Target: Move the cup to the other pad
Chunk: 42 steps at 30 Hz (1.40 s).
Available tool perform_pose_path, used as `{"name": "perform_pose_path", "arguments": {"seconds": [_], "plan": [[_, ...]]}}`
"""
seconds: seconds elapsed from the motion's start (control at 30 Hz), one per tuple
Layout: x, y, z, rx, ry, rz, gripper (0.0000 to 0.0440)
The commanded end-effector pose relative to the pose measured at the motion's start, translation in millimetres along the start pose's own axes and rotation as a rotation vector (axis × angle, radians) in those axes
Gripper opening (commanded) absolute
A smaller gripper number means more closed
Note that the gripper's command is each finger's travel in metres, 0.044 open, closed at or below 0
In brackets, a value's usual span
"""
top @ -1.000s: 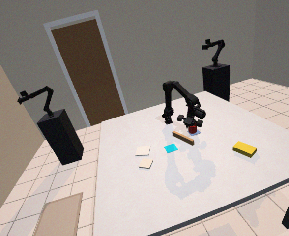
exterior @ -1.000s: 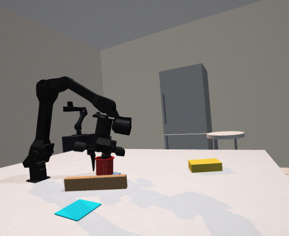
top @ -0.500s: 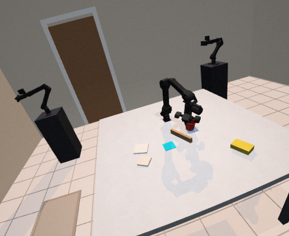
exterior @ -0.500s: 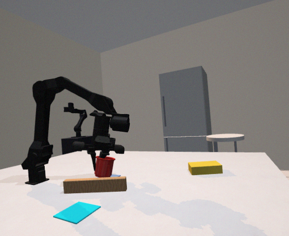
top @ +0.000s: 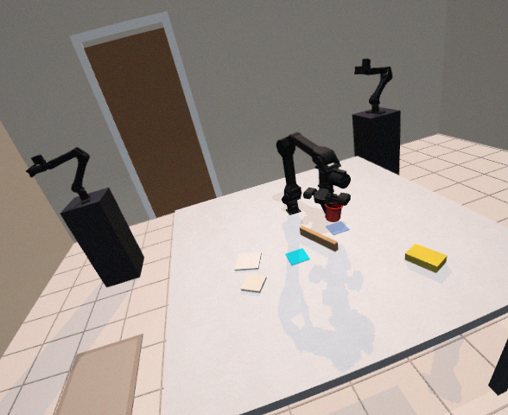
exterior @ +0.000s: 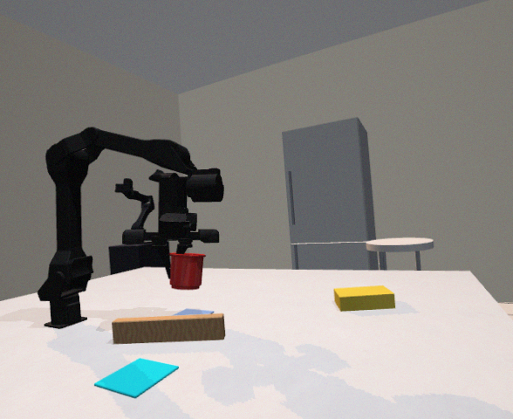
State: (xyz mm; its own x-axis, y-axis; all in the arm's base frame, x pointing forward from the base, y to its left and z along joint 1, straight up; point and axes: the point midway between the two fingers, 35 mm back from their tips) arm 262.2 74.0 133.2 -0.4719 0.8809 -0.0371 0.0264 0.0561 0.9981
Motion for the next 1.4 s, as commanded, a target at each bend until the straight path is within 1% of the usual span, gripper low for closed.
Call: {"name": "perform_pose_path", "arguments": {"seconds": [0.0, 0.3, 0.63, 1.0, 1.37], "plan": [[-7, 13, 0, -0.027, -0.036, -0.003, 0.0000], [-32, 33, 5, -0.093, -0.112, -0.030, 0.0000], [-69, 42, 10, -0.155, -0.193, -0.066, 0.0000], [-117, 40, 11, -0.203, -0.286, -0.108, 0.0000], [-164, 25, 6, -0.226, -0.374, -0.146, 0.0000]]}}
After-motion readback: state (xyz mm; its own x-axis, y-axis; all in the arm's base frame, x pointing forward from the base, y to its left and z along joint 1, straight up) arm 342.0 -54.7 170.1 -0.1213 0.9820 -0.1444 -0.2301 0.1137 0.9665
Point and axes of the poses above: the point midway between the two fingers, 35 mm back from their tips, its own y axis back along the fingers, its own z axis across the jaws, x = y × z, and after that the axes turned 14 degrees about -y, right-handed
